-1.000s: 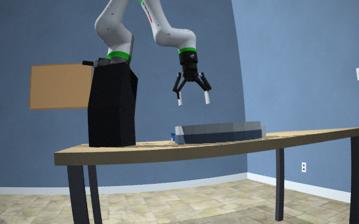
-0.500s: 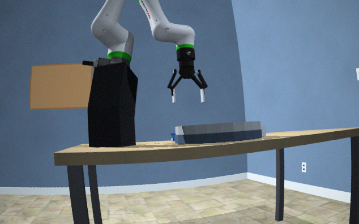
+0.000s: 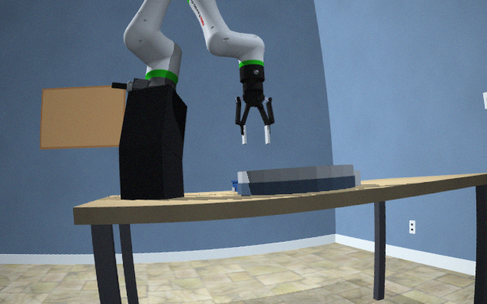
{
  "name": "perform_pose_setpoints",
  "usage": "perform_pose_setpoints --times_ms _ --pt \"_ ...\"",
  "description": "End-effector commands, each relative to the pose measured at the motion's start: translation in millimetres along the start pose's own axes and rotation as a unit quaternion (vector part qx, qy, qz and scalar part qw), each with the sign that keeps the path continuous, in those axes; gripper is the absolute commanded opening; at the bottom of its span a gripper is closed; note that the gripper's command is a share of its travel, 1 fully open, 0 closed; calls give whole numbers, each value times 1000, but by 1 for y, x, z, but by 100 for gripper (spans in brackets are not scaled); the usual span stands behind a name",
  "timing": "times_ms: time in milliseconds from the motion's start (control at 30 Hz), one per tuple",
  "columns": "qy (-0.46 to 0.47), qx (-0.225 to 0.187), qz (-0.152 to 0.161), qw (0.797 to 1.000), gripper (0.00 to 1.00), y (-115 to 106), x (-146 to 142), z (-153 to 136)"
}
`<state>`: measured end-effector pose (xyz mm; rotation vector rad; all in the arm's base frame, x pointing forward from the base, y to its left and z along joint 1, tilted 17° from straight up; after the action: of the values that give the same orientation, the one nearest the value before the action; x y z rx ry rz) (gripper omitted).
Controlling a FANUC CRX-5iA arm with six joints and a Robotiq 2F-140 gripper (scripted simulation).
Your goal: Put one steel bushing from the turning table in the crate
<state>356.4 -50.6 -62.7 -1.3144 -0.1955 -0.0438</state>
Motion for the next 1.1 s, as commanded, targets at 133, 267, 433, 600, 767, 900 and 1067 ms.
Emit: perform_pose_setpoints --times_ms 133,267,433,600,767,900,1067 --pt "0 0 0 1000 7 0 0 0" --pt "0 0 0 1000 7 0 0 0" --pt "0 0 0 1000 7 0 0 0" --pt "0 0 0 1000 7 0 0 0" --pt "0 0 0 1000 7 0 0 0" --pt "0 0 0 1000 9 0 0 0" --pt "0 0 0 1000 9 0 0 0"
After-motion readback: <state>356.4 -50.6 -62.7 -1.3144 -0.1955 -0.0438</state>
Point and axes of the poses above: the point where the finger pads meet when closed, its own y axis out along the fingers, its own x axis across the jaws, z = x × y, the point moved 6 cm from there along -y, back along the fingers, and after that the axes turned 6 degrees about -y, right-handed, at the moved point
